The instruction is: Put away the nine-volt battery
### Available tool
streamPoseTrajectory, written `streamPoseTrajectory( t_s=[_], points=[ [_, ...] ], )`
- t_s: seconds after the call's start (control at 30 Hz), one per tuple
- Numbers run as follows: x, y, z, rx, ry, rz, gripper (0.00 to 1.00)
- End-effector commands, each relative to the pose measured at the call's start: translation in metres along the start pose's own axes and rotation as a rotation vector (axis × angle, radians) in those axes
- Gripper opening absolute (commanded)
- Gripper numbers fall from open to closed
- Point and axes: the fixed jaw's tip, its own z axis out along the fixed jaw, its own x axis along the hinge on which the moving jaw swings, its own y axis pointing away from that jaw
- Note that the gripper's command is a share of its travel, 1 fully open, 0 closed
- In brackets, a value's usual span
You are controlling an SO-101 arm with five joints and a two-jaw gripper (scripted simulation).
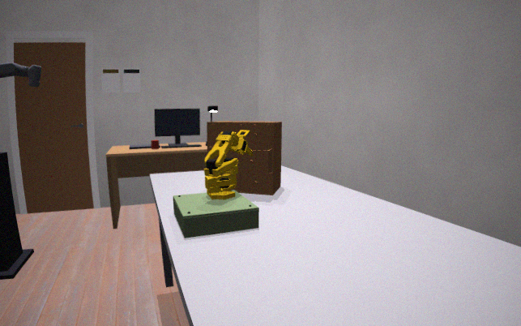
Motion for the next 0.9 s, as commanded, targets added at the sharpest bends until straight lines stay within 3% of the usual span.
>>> streamPoseTrajectory(
  t_s=[0.0, 0.07, 0.87],
  points=[
    [0.0040, 0.0030, 0.0190, -0.017, -0.026, -0.009, 0.21],
    [0.0067, 0.0037, 0.0244, -0.020, -0.029, -0.012, 0.21],
    [0.0074, 0.0039, 0.0249, -0.021, -0.027, -0.013, 0.21]
  ],
)
